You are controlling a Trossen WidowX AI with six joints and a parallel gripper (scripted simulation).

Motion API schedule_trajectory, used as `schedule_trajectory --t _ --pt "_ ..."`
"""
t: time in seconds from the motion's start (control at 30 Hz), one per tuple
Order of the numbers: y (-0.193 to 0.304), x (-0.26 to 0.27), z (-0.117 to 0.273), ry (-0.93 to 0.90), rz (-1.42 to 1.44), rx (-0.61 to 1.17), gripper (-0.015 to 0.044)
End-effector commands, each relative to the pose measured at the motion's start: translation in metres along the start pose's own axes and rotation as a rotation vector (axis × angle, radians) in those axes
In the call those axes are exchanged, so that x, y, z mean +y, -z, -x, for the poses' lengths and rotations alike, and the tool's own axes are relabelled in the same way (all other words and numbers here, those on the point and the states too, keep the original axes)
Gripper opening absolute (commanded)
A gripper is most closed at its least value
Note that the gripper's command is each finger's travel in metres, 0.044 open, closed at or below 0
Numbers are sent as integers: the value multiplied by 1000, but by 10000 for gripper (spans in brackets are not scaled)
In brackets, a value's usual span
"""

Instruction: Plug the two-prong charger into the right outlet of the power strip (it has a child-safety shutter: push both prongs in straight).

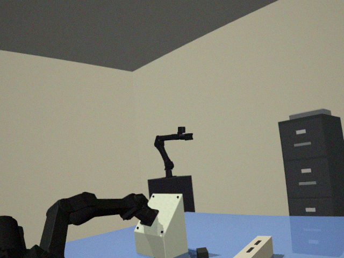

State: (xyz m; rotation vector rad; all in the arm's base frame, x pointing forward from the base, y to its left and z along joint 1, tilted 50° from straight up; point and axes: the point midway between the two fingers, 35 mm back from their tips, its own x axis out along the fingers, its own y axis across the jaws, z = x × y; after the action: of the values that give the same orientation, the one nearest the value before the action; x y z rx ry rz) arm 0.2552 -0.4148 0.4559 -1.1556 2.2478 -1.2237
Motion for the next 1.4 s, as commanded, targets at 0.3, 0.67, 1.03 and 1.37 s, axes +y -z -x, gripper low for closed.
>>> schedule_trajectory --t 0.3,0.67,1.03,1.37 --pt "-26 -6 29 90 269 -52 440" --pt "-67 -5 81 261 685 -115 440" --pt "-108 9 141 469 1089 -153 440" --pt "-141 37 205 697 1446 -162 440"
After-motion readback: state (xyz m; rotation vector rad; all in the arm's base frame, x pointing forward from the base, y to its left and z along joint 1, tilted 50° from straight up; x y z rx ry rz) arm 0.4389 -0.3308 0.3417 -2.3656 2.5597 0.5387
